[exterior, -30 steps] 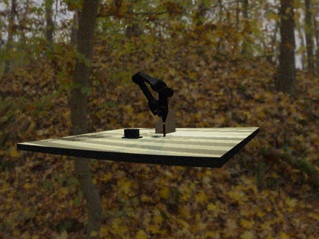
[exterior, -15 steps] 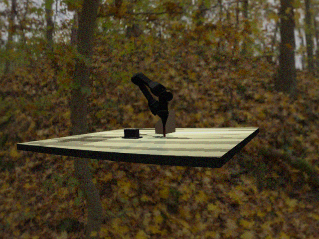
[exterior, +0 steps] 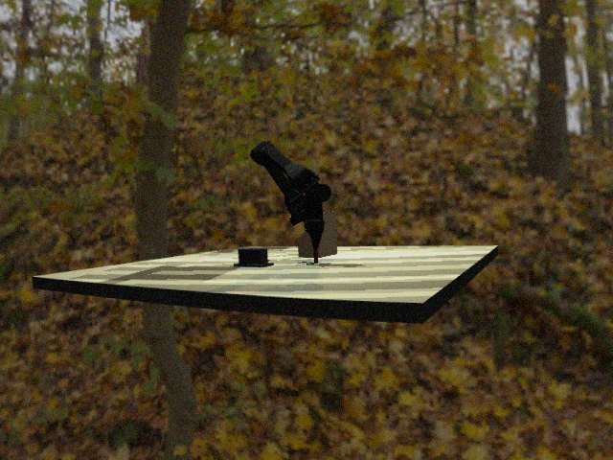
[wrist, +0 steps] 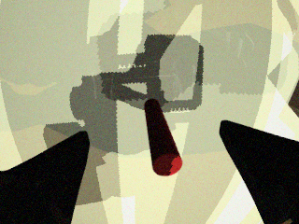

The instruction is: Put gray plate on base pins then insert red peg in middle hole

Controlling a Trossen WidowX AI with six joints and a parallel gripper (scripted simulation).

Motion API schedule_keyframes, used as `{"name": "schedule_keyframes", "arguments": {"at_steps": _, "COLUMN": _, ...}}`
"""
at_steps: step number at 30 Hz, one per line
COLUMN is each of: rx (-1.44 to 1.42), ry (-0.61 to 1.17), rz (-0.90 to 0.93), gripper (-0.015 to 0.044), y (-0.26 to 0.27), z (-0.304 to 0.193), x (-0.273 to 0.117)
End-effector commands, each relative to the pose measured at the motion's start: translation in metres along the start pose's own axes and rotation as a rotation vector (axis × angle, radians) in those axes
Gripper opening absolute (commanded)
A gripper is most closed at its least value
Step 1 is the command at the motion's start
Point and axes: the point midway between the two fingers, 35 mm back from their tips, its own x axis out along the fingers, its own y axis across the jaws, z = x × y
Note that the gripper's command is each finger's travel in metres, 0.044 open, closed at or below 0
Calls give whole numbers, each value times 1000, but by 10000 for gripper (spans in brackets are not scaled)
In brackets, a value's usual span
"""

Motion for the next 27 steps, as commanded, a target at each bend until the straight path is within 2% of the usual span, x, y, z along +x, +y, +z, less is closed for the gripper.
{"name": "schedule_keyframes", "arguments": {"at_steps": 1, "rx": -3, "ry": -6, "rz": -3, "gripper": 440, "y": -1, "z": 1, "x": 7}}
{"name": "schedule_keyframes", "arguments": {"at_steps": 2, "rx": -3, "ry": -6, "rz": -3, "gripper": 440, "y": -1, "z": 1, "x": 7}}
{"name": "schedule_keyframes", "arguments": {"at_steps": 17, "rx": -3, "ry": -6, "rz": -3, "gripper": 46, "y": -1, "z": 1, "x": 7}}
{"name": "schedule_keyframes", "arguments": {"at_steps": 24, "rx": -3, "ry": -6, "rz": -3, "gripper": 0, "y": -1, "z": 1, "x": 7}}
{"name": "schedule_keyframes", "arguments": {"at_steps": 27, "rx": -3, "ry": -6, "rz": -3, "gripper": 0, "y": -1, "z": 1, "x": 7}}
